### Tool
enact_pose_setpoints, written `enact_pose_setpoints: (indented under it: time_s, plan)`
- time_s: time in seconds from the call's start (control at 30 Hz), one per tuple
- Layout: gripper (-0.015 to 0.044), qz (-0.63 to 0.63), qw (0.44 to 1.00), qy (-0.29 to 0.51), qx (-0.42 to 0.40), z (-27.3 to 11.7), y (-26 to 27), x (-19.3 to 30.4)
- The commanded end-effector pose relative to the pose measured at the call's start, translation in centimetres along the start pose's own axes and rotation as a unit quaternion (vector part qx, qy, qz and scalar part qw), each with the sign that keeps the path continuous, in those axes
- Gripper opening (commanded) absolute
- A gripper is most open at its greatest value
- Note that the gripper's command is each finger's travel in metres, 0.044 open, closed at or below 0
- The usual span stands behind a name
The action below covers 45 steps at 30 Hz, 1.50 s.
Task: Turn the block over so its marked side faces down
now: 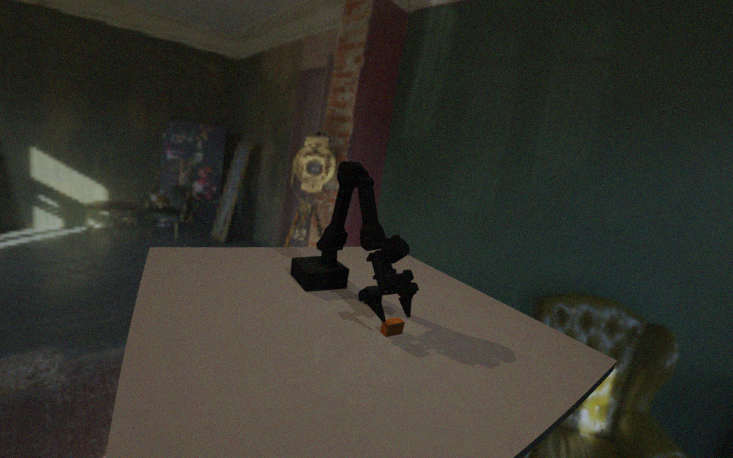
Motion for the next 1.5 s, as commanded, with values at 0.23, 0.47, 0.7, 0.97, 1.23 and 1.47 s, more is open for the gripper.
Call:
enact_pose_setpoints:
  time_s: [0.23,0.47,0.7,0.97,1.23,1.47]
  plan:
    - [0.0440,0.008,0.996,0.084,0.013,-4.5,0.0,-1.4]
    - [0.0440,0.007,0.994,0.108,0.019,-4.2,0.2,-2.1]
    - [0.0440,0.004,0.974,0.221,0.042,-3.1,0.9,-4.8]
    - [0.0440,0.006,0.936,0.345,0.067,-3.1,1.2,-7.3]
    - [0.0440,0.006,0.932,0.355,0.069,-3.2,1.2,-7.4]
    - [0.0440,0.006,0.932,0.355,0.069,-3.1,1.2,-7.1]
Point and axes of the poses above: the point midway between the two fingers, 35 mm back from their tips, its own z axis out along the fingers, its own y axis across the jaws, x = y × z, the point moved 3 cm from there along -z, back along the fingers, and after that the axes turned 12 degrees about z, right-handed, at the moved point
